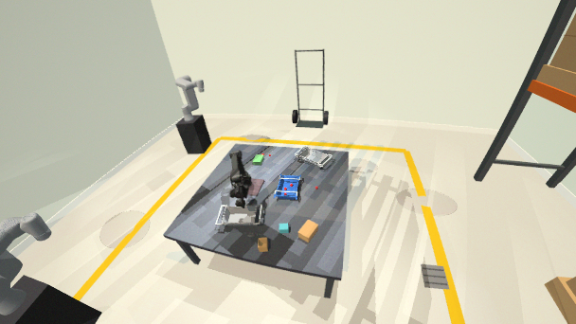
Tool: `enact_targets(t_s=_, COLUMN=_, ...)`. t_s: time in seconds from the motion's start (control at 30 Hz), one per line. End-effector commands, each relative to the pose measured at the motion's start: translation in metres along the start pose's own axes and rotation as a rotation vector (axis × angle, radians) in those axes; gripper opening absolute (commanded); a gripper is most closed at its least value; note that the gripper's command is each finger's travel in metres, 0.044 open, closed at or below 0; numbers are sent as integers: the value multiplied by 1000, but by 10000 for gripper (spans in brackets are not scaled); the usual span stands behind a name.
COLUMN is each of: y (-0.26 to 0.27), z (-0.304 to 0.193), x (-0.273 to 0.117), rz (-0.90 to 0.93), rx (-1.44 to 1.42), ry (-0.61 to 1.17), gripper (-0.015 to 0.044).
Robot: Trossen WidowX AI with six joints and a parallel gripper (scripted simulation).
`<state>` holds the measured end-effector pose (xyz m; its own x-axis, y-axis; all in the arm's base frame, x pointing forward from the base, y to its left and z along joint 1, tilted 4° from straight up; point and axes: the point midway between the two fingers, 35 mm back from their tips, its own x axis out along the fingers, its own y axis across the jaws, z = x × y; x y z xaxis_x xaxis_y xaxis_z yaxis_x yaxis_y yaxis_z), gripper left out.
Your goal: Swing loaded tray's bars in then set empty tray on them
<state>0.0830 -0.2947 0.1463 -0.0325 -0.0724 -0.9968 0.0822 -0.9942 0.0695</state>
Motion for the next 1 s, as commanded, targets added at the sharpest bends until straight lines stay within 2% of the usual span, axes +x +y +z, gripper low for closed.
enact_targets(t_s=0.0, y=-10, z=40, x=5, rz=6, rx=-26, ry=-2, gripper=440)
enact_targets(t_s=0.3, y=-9, z=40, x=12, rz=6, rx=-26, ry=-2, gripper=440)
enact_targets(t_s=0.97, y=-9, z=40, x=88, rz=6, rx=-26, ry=-3, gripper=440)
